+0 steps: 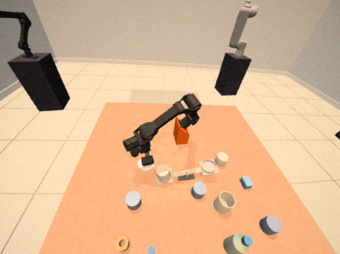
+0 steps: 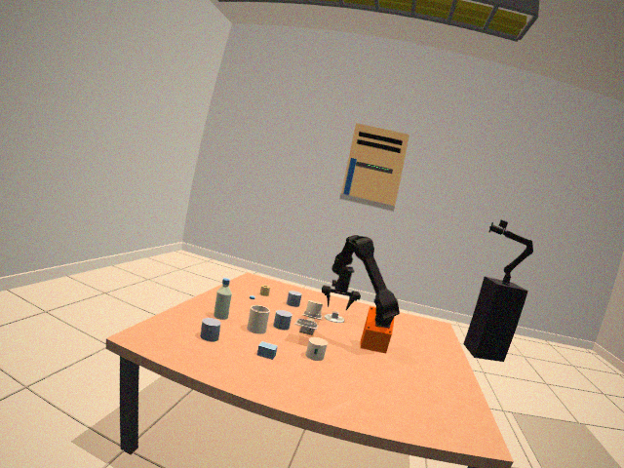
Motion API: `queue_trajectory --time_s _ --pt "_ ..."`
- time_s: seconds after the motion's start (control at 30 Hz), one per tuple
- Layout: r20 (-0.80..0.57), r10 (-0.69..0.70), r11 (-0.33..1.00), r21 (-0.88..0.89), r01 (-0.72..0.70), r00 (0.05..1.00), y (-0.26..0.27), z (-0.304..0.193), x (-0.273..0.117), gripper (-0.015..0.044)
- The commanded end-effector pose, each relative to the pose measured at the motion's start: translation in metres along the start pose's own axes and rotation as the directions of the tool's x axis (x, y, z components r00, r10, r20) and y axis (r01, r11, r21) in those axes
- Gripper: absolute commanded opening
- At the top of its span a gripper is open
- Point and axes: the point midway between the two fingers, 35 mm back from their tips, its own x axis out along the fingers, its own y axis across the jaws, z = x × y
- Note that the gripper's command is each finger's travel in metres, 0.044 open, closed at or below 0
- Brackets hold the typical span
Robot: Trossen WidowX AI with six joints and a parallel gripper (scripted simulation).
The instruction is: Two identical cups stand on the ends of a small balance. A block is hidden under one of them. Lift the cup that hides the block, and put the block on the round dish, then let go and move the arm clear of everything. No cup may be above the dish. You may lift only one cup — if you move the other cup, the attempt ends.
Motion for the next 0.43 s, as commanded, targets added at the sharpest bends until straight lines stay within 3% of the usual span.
queue_trajectory --time_s 0.0,0.1,0.23,0.4 --pt "0.003 -0.002 1.0 -0.001 0.002 1.0 0.0 0.0 -0.021 0.044" --pt "0.004 -0.002 1.0 0.0 0.002 1.0 0.0 0.0 -0.023 0.044" --pt "0.007 0.004 1.0 0.003 -0.004 1.0 -0.002 -0.001 -0.062 0.044" --pt "0.007 0.004 1.0 0.004 -0.004 1.0 -0.002 -0.001 -0.064 0.044"
